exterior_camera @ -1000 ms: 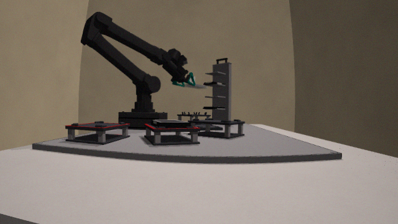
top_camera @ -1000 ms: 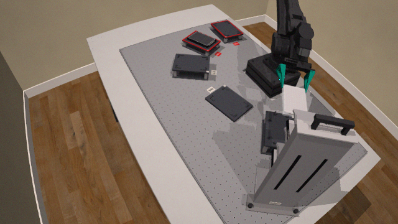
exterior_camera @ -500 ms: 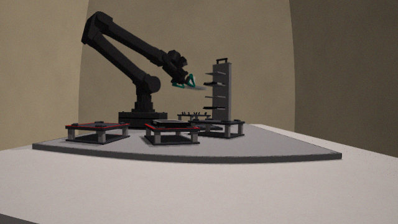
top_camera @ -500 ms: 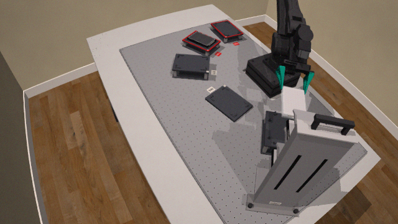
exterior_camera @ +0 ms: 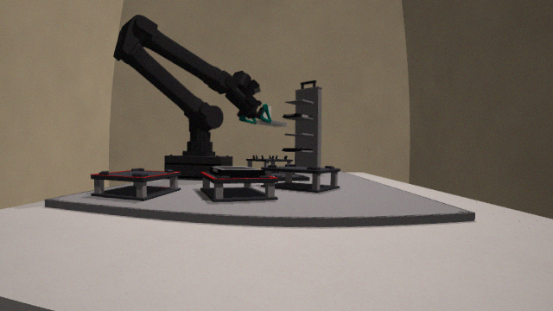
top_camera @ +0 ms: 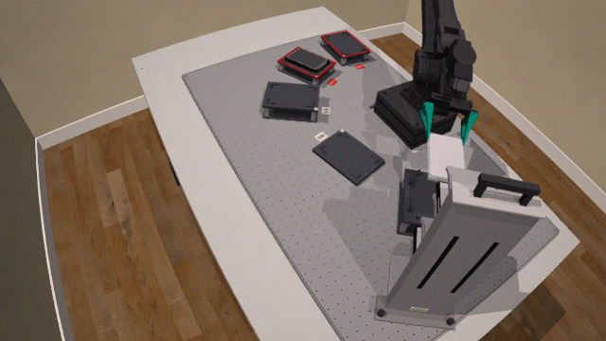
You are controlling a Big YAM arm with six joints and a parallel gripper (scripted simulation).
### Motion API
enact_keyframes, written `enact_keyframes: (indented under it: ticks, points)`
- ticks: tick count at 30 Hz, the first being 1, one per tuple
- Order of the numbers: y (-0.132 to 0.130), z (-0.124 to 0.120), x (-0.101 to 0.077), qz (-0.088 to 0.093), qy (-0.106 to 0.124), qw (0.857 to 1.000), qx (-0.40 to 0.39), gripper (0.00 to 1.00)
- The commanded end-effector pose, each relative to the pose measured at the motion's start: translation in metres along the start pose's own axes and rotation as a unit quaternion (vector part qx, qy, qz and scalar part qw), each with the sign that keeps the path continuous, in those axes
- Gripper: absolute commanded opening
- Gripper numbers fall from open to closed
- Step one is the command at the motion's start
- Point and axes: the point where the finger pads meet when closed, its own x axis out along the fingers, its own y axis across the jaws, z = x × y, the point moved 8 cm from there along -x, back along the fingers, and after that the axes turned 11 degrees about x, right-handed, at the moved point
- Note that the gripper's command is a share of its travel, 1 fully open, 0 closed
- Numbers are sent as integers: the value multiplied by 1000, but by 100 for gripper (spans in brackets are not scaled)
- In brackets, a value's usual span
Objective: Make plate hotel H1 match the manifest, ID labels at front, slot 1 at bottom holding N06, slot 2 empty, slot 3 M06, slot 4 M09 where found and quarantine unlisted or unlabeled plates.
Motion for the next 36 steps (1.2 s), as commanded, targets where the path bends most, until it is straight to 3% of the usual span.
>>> enact_keyframes:
  ticks: [1,9,10,14,22,26,27,31,34,36]
  points:
    - [5,13,-1,8,-23,1000,5,86]
    - [4,6,2,6,-18,1000,5,86]
    - [8,27,-3,12,-40,999,7,86]
    - [3,3,3,6,-17,1000,5,86]
    - [4,9,4,8,-26,1000,6,86]
    - [2,-1,6,6,-17,1000,5,86]
    - [7,21,1,12,-40,999,7,86]
    - [2,-4,7,6,-17,1000,5,86]
    - [3,3,7,8,-24,1000,6,86]
    - [1,-5,8,6,-17,1000,5,86]
